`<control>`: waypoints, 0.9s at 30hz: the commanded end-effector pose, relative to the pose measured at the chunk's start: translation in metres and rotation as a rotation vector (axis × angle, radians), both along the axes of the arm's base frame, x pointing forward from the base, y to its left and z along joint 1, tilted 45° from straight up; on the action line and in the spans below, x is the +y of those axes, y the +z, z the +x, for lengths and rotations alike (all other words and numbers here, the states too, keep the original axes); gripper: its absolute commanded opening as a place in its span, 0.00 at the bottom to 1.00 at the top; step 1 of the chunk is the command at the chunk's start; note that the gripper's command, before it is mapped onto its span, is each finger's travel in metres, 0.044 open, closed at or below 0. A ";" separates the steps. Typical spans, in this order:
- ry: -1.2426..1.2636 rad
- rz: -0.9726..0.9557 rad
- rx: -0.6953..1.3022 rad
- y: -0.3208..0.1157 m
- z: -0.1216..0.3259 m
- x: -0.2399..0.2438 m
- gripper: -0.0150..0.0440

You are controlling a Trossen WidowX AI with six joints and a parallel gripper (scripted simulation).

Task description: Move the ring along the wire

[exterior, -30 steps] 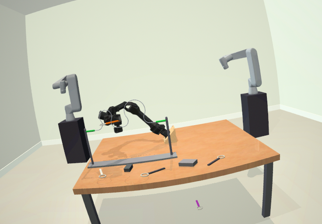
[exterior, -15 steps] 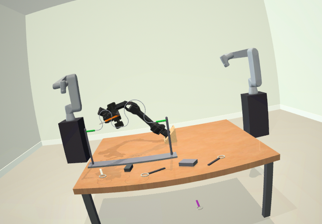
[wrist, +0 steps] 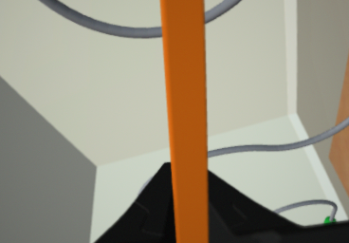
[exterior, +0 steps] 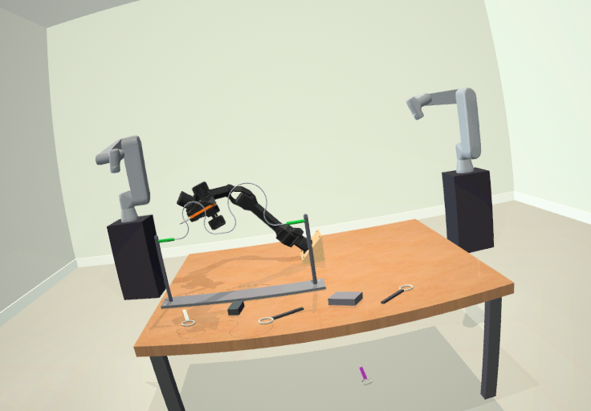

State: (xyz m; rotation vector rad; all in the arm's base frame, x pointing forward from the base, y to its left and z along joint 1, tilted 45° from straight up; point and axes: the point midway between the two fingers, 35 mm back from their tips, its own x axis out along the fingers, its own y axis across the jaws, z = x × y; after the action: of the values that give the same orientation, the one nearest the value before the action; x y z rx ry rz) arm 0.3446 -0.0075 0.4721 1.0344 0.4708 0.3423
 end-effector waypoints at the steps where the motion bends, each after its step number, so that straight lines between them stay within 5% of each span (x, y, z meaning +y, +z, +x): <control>1: -0.001 -0.016 0.001 0.002 0.002 0.000 0.00; 27: -0.018 -0.477 -0.023 -0.017 0.004 -0.019 0.00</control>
State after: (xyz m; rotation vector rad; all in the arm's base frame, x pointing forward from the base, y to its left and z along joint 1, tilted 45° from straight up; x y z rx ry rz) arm 0.3463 -0.0223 0.4574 0.6328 0.4892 0.2292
